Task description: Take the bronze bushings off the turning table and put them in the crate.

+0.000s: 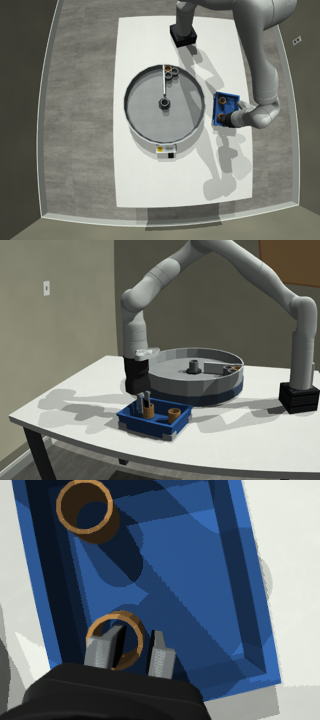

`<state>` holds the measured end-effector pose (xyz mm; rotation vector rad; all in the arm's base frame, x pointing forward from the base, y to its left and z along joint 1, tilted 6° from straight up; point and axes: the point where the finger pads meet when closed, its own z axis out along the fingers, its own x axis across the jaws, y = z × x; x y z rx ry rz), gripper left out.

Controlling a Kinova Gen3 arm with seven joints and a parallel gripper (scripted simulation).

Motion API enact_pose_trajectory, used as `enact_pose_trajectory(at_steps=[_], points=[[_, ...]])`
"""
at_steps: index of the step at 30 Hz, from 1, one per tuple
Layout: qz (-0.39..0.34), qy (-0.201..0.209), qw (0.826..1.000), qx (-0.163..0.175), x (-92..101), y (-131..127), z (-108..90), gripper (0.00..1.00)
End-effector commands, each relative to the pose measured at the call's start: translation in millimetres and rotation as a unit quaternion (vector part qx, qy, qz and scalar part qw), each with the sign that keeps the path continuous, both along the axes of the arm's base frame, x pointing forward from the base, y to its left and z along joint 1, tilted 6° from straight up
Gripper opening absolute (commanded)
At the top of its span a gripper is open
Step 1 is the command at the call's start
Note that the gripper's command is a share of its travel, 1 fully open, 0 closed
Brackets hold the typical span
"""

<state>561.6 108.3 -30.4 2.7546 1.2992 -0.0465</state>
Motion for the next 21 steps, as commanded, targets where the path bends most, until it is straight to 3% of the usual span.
enact_pose_trajectory(at_steps=[1,21], points=[[0.000,-0.002,1.000,0.000,1.1,0.4,1.8,0.47],[0.000,-0.002,1.000,0.000,0.7,0.7,7.5,0.47]])
